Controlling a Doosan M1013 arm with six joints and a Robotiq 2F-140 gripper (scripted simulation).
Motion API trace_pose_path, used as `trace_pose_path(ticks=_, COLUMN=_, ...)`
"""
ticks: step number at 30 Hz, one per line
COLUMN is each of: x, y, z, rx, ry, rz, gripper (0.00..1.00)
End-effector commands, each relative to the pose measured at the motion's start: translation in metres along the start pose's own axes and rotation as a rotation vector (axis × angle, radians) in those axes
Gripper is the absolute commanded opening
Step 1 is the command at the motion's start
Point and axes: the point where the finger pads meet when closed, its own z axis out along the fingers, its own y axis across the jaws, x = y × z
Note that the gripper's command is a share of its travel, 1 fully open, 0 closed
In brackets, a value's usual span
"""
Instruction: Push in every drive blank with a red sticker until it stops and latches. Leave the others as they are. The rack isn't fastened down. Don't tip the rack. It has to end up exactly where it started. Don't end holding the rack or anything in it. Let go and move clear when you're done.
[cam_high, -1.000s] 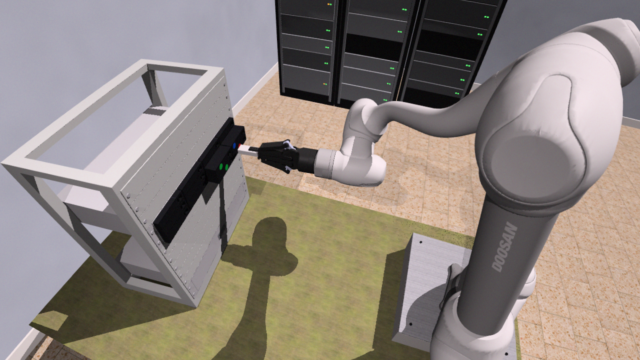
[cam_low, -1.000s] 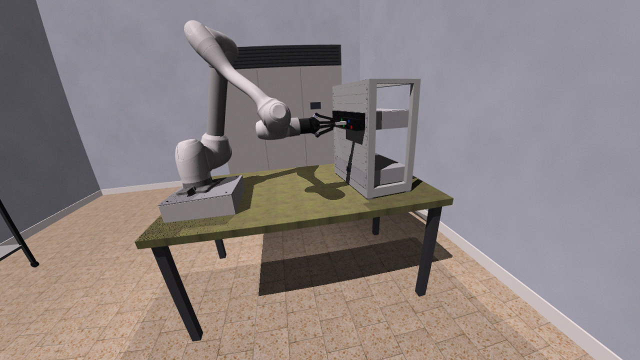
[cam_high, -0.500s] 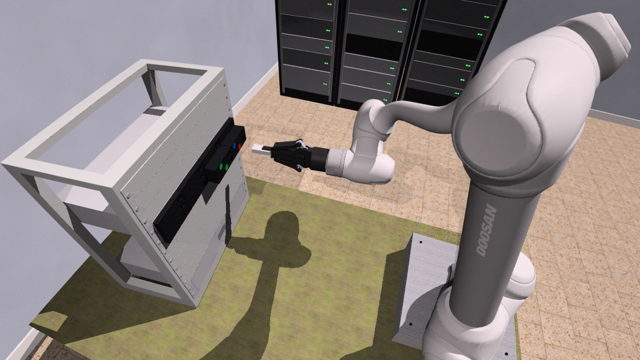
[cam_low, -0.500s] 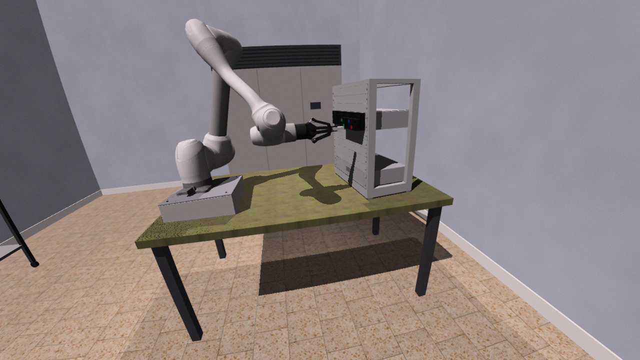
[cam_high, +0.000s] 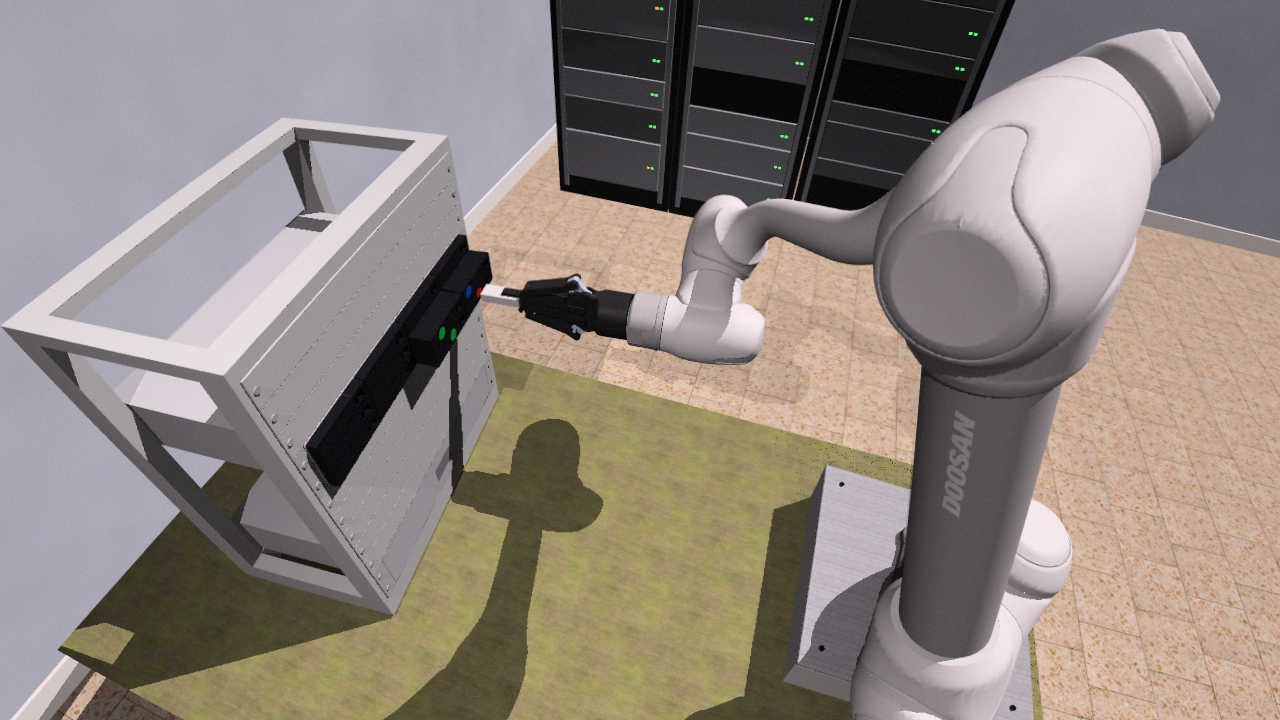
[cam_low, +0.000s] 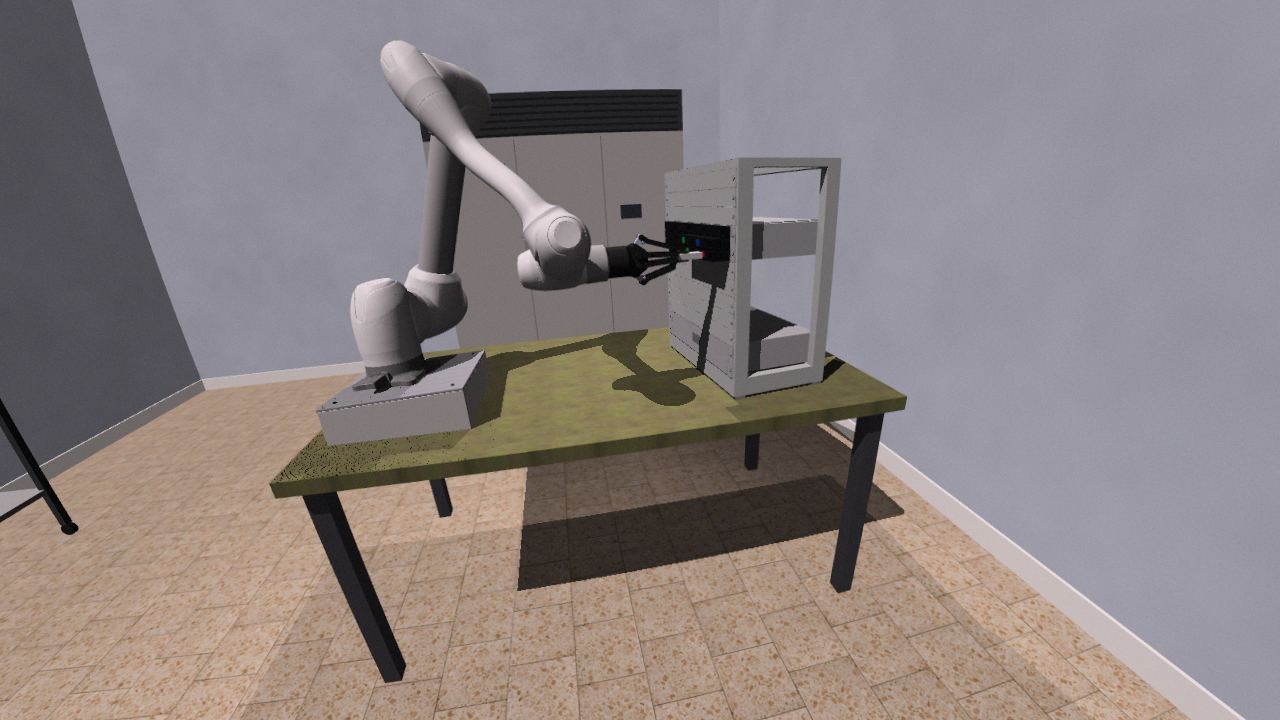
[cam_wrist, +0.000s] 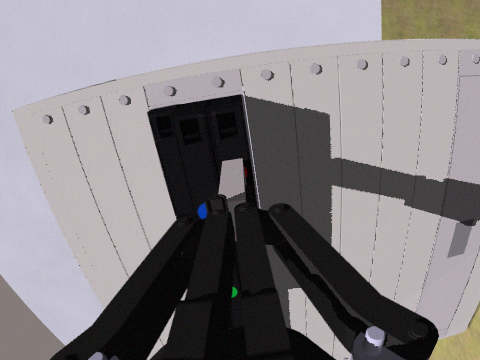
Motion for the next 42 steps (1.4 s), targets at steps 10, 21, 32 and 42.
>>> trace_pose_path(ticks=10, x=0.0, y=-0.0001, z=0.0001, rx=0.0, ry=0.0, rz=0.0, gripper=0.0)
trace_pose_path(ticks=21, x=0.0, y=-0.0001, z=0.0001, rx=0.0, ry=0.0, rz=0.0, gripper=0.0)
trace_pose_path(ticks=32, x=0.0, y=-0.0001, z=0.0002, rx=0.0, ry=0.0, rz=0.0, gripper=0.0)
trace_pose_path(ticks=42, x=0.0, y=-0.0001, z=0.0097, rx=0.0, ry=0.0, rz=0.0, gripper=0.0)
